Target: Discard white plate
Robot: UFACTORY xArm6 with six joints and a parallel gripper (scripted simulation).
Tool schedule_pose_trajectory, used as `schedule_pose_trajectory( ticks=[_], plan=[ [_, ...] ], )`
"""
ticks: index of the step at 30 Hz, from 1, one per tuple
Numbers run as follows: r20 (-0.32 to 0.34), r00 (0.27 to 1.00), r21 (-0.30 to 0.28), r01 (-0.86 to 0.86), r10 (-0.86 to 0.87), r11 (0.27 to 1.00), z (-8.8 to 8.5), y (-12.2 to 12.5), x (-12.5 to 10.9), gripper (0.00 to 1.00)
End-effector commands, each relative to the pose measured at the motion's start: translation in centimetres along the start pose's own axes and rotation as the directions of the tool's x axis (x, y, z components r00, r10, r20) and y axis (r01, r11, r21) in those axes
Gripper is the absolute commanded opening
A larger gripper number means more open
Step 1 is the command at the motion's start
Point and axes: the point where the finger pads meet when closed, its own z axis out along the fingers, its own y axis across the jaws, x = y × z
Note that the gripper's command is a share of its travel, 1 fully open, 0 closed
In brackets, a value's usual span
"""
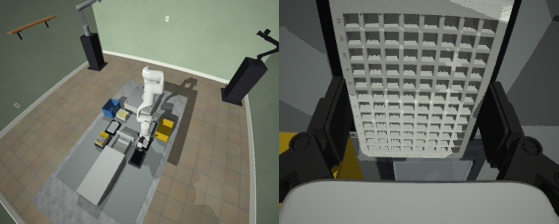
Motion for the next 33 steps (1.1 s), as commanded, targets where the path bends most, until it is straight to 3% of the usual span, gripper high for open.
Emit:
schedule_pose_trajectory(
  ticks=[1, 12, 33],
  plan=[
    [-0.005, 1.000, 0.002, 0.000, 0.000, 1.000, -0.4, -0.1, 0.2, 0.00],
    [-0.005, 1.000, 0.002, 0.000, 0.000, 1.000, -0.8, -0.1, 0.2, 0.00],
    [-0.005, 1.000, 0.002, 0.000, 0.000, 1.000, -4.0, -0.1, 0.2, 0.00]
  ],
)
